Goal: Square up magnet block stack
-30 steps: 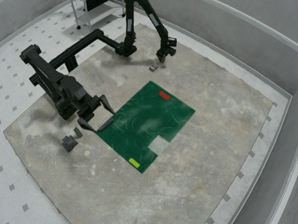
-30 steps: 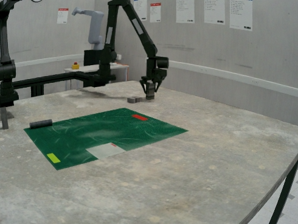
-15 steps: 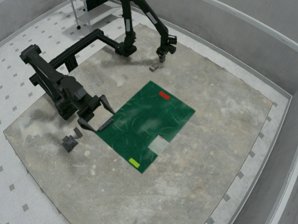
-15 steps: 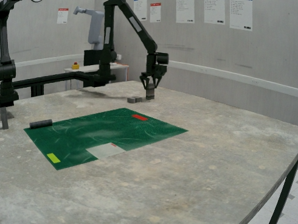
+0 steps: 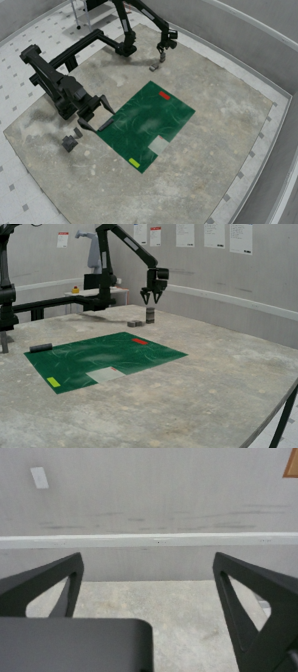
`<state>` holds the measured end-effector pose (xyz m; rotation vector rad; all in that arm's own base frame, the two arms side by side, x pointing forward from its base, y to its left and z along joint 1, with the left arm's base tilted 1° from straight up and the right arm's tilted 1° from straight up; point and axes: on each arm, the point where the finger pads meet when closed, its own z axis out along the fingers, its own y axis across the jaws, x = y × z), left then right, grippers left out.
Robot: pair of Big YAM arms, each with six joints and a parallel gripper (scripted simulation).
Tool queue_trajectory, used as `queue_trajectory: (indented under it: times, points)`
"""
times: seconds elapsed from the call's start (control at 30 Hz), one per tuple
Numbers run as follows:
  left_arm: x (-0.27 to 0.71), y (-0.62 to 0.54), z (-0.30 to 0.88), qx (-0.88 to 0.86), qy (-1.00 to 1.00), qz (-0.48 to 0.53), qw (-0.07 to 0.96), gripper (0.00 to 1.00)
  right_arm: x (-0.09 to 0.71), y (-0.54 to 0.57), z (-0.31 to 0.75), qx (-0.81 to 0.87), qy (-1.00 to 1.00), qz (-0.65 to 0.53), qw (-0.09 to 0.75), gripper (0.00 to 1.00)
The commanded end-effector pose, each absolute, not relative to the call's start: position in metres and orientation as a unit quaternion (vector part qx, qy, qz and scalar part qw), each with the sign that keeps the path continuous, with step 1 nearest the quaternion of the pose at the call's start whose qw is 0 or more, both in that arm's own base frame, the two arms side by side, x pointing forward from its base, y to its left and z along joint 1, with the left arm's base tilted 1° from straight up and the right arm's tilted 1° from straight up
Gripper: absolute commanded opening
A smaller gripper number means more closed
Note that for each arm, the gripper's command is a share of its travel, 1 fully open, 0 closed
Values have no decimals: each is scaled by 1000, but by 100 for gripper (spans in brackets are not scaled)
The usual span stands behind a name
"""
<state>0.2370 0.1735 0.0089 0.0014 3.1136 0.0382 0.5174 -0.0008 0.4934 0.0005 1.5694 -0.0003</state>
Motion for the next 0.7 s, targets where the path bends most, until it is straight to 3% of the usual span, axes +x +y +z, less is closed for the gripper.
queue_trajectory:
  times: [0.0,0.5,0.67]
  points:
    - [244,175,17,-3,1000,15,18,79,520,-7,515,9,698,1,717,100]
    - [236,170,7,-3,1000,4,3,79,520,-7,515,9,698,1,717,100]
    - [274,189,35,-5,997,42,60,79,521,-7,514,9,698,1,716,100]
